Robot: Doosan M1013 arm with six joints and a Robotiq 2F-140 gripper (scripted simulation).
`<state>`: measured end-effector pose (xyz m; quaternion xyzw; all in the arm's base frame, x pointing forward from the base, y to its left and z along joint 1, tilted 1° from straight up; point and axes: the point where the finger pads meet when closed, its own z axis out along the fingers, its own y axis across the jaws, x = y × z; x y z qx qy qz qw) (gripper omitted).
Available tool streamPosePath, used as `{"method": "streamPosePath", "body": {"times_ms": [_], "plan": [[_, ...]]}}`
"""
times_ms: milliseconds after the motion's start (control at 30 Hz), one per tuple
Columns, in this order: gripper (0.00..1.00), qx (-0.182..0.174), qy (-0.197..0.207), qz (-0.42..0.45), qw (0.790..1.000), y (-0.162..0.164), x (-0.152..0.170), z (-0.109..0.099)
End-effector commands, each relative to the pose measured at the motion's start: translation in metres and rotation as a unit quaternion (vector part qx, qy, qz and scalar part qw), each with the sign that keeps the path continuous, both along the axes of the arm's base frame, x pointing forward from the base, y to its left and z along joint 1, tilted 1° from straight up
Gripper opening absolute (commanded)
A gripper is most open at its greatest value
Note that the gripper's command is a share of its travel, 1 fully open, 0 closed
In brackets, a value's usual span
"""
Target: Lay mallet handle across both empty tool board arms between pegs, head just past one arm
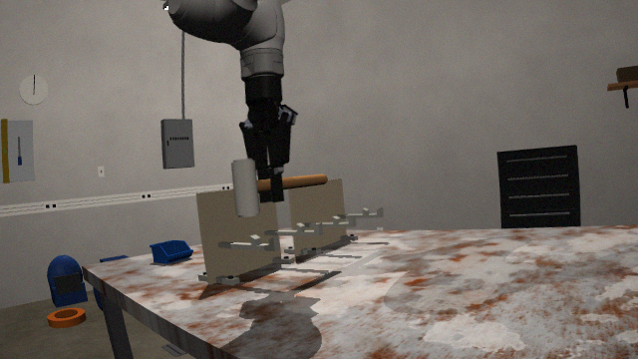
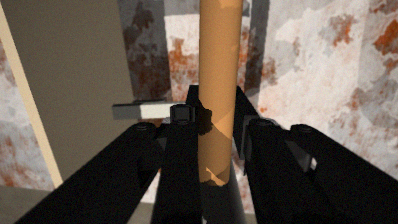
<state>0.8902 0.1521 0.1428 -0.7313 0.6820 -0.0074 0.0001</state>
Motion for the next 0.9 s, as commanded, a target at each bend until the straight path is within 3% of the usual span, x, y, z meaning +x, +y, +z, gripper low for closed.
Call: {"method": "streamPosePath", "body": {"times_ms": [0,400,467,600,667,767,867], "plan": [[0.1,0.0,-0.001,0.0,1.0,0.007,-0.001,0.001],[0.1,0.0,0.0,0.034,0.999,0.007,0.0,-0.001],[0.1,0.0,0.0,0.034,0.999,0.007,0.0,-0.011],[0.1,0.0,0.0,0.034,0.999,0.007,0.0,-0.052],[0.1,0.0,0.0,0.034,0.999,0.007,0.0,-0.052],[0.1,0.0,0.0,0.034,0.999,0.006,0.0,-0.077],[0.1,0.0,0.0,0.034,0.999,0.006,0.0,-0.083]]}}
